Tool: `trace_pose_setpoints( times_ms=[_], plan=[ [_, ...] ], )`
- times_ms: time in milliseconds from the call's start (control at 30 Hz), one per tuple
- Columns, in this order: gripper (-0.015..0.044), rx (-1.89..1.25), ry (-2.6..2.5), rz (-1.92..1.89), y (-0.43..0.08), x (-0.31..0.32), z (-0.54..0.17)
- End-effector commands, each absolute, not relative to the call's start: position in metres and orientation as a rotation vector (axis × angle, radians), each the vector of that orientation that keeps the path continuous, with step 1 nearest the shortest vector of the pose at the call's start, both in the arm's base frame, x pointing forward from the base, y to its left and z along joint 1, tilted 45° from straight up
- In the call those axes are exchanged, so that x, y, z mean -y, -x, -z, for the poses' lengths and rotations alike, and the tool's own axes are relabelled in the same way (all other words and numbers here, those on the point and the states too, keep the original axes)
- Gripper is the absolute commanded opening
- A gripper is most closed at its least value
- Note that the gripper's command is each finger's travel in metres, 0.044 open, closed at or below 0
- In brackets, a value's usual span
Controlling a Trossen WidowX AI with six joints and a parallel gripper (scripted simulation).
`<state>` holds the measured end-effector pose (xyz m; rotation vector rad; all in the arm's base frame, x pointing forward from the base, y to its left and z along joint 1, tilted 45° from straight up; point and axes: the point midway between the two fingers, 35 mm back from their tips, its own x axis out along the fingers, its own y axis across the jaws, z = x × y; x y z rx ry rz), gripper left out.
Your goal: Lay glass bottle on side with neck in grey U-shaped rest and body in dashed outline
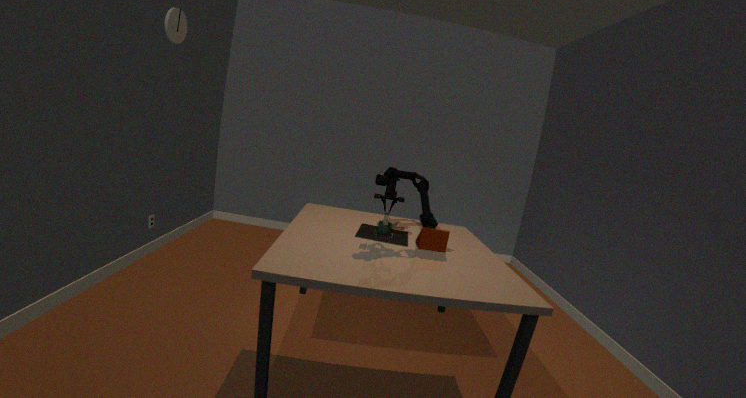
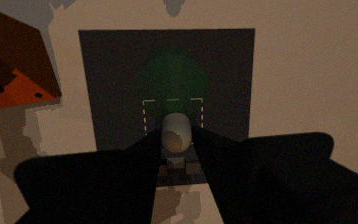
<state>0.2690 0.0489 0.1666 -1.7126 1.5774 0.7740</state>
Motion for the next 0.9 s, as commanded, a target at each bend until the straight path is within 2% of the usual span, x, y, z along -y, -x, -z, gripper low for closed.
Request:
trace_pose_setpoints(
  times_ms=[0, 867],
  plan=[
    [0.0101, -1.582, 1.716, -0.766, -0.269, -0.041, -0.172],
    [0.0101, -1.551, 1.700, -0.815, -0.269, -0.012, -0.189]
  ],
)
